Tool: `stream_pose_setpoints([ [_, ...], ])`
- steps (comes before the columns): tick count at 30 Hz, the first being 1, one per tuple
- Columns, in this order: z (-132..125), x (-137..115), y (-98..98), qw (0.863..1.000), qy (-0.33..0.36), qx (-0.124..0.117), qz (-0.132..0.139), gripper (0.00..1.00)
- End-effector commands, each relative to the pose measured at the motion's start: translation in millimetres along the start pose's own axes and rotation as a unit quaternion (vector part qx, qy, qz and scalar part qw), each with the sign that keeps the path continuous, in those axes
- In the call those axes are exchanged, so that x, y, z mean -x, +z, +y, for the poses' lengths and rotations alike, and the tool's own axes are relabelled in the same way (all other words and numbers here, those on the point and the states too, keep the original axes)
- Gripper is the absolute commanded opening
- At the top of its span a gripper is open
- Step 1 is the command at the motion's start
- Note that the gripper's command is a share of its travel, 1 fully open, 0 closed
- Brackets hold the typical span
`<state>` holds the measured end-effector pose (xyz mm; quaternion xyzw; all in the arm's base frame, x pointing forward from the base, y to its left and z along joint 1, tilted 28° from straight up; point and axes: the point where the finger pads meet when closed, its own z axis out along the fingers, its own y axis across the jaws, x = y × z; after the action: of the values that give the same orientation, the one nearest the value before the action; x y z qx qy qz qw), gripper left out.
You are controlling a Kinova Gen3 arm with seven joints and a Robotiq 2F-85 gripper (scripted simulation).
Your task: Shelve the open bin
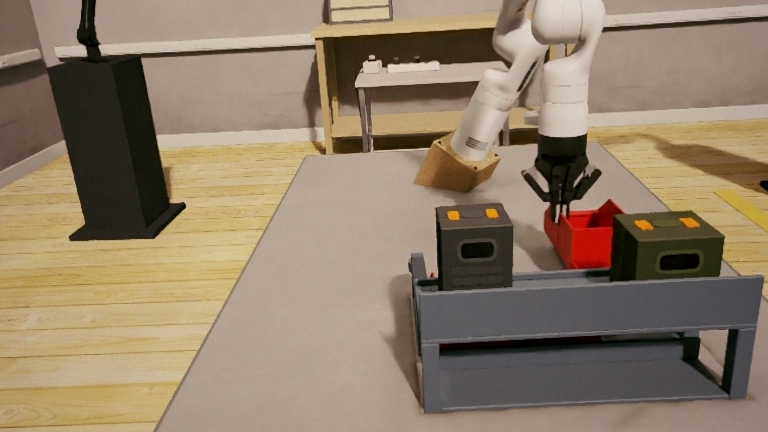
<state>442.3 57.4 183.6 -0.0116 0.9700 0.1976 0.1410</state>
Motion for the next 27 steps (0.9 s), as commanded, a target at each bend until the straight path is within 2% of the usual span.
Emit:
stream_pose_setpoints([
  [1,-0.1,-0.7,-0.5,1.0,0.0,0.0,-0.001,0.1],
  [27,0.1,-8.3,-1.1,1.0,0.0,0.0,-0.001,0.1],
])
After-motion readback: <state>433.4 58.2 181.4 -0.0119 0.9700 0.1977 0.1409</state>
